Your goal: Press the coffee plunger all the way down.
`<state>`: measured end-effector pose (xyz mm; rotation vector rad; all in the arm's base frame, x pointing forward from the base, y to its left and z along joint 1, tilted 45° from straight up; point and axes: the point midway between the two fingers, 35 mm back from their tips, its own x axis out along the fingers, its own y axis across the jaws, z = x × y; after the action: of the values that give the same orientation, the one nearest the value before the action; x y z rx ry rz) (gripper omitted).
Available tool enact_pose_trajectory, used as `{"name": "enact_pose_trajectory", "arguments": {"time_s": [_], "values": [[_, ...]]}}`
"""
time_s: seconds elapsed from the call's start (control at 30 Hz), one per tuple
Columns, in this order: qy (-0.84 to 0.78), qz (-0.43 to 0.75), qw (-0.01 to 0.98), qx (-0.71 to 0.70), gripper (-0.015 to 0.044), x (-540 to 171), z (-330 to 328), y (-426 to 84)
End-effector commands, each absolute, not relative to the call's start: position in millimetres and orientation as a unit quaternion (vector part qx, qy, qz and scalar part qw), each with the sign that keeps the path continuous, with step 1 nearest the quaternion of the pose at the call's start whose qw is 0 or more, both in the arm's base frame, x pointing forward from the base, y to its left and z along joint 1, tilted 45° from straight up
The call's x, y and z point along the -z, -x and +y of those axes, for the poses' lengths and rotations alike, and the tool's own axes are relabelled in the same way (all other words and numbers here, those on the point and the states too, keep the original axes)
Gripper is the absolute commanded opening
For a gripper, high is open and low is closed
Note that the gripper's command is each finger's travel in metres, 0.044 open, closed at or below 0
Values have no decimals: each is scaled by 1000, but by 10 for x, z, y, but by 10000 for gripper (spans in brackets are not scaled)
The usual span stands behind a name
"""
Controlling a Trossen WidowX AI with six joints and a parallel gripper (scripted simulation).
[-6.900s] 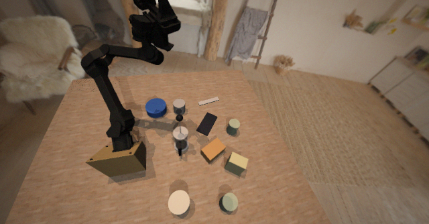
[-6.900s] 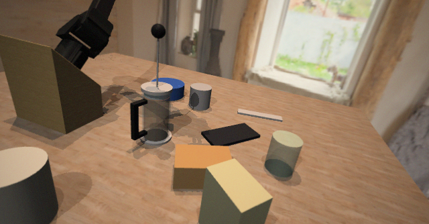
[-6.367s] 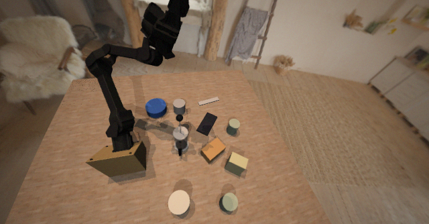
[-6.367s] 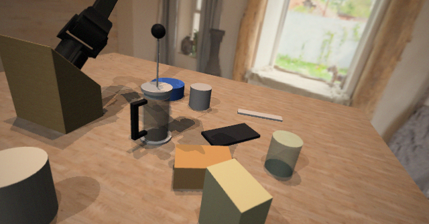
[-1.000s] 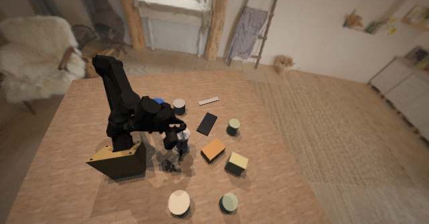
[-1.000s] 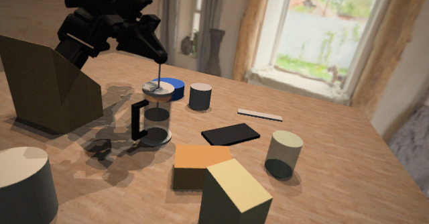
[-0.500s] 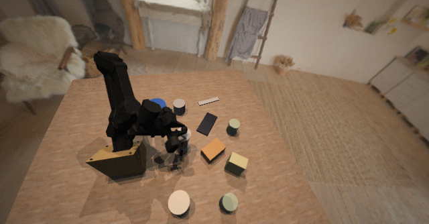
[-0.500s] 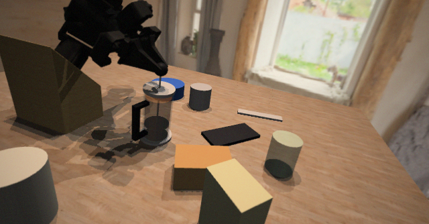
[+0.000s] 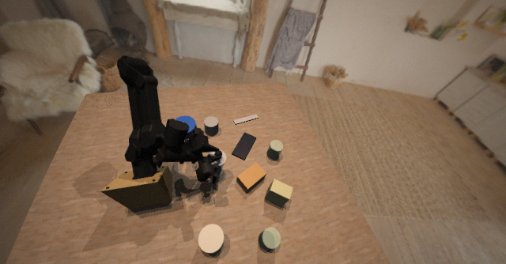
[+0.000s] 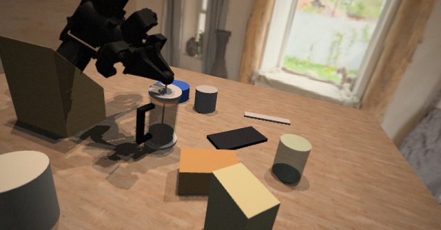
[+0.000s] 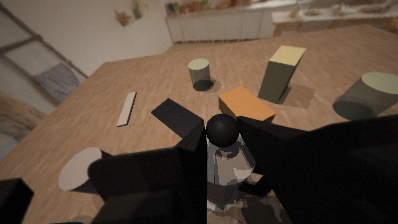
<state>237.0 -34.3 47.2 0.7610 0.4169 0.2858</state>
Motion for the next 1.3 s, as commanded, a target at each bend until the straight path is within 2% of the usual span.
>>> {"name": "enact_pose_trajectory", "arguments": {"time_s": [0.0, 0.63, 1.03, 1.27], "values": [[-373, 206, 895, -135, 118, -447, -317, -2369], [-366, 201, 899, -135, 118, -479, -332, -2394], [-366, 201, 899, -135, 433, -479, -332, -2394], [-377, 194, 898, -122, 440, -553, -417, -2482]]}}
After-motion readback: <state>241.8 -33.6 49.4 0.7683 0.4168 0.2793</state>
